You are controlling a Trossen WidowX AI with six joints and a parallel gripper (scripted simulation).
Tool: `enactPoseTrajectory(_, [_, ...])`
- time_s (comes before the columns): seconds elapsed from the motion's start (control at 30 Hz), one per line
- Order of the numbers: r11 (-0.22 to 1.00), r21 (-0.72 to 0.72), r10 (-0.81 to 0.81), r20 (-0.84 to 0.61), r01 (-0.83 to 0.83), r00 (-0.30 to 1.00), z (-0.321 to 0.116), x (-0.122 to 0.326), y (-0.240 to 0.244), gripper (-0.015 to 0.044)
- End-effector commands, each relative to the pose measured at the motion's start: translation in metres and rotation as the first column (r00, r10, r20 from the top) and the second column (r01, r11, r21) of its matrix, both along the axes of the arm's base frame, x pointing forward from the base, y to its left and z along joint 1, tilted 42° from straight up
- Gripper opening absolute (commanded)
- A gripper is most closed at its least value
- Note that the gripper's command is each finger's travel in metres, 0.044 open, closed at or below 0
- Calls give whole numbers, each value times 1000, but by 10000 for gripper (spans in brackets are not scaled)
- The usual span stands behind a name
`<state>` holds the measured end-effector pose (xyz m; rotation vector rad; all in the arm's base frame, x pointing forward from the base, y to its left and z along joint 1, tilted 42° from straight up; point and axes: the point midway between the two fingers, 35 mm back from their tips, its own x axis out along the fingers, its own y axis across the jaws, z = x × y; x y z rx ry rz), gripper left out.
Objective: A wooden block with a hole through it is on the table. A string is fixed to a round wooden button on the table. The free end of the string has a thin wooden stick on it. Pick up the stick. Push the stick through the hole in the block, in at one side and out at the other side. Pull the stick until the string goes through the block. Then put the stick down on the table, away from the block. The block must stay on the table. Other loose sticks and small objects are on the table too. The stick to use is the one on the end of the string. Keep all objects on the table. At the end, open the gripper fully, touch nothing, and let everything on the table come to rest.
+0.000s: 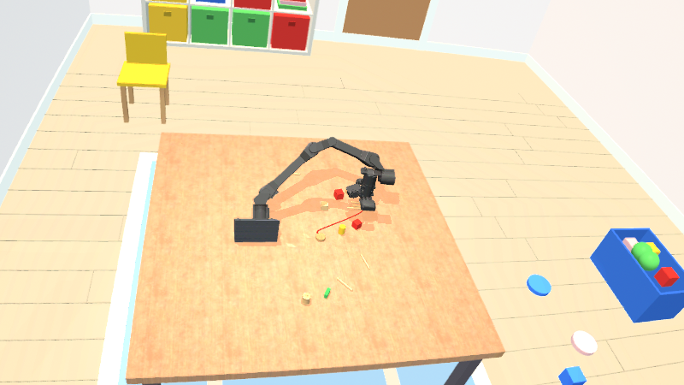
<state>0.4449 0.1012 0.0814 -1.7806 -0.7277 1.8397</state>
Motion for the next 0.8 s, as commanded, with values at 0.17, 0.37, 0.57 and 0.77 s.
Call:
enactPoseTrajectory(0.17, [1000, 5, -4, 2, 4, 1000, 2, -6, 10, 0])
enactPoseTrajectory(0.37, [1000, 6, -3, 0, 3, 1000, 1, -10, 17, 0])
enactPoseTrajectory(0.57, [1000, 6, -2, 0, 2, 1000, 1, -11, 17, 0])
enactPoseTrajectory(0.77, [1000, 6, -2, 0, 2, 1000, 2, -17, 17, 0])
